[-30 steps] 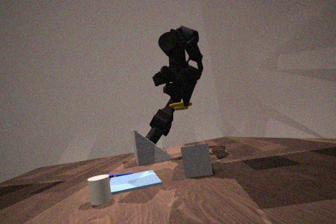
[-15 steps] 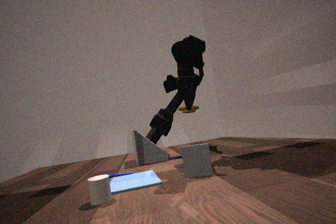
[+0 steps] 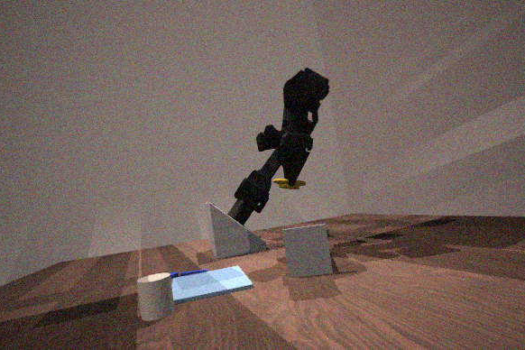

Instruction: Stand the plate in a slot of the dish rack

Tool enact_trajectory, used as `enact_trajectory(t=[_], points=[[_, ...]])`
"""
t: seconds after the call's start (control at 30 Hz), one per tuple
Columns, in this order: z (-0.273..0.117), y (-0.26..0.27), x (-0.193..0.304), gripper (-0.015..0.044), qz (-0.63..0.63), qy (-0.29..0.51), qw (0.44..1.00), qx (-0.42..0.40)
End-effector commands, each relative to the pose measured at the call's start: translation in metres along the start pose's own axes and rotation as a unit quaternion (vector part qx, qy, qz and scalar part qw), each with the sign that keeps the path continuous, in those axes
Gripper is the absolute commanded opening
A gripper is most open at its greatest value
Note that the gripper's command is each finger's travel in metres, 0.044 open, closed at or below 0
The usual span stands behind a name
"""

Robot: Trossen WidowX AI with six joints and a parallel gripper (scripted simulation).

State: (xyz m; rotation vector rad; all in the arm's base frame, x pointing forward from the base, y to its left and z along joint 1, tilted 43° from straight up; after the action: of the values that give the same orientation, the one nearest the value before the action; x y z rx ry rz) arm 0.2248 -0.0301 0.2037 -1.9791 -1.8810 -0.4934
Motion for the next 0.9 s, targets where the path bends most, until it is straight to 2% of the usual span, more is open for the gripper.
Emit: enact_trajectory(t=[0.0,0.4,0.87], points=[[0.013,0.0,0.0,0.0,-0.04,-0.043,0.998,0.005],[0.048,0.003,0.003,0.0,-0.151,-0.173,0.973,0.001],[0.081,0.005,0.011,0.0,-0.262,-0.307,0.914,-0.037]])
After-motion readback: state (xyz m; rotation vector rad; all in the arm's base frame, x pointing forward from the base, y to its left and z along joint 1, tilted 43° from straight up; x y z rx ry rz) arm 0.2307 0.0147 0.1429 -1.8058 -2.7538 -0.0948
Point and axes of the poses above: the point midway between the two fingers, 35 mm back from their tips, its own z axis out along the fingers, its own y axis across the jaws, x = y × z, the point moved 6 cm from there along -z, back along the fingers, and after that the axes turned 13 degrees about -z, right-handed, at the moved point
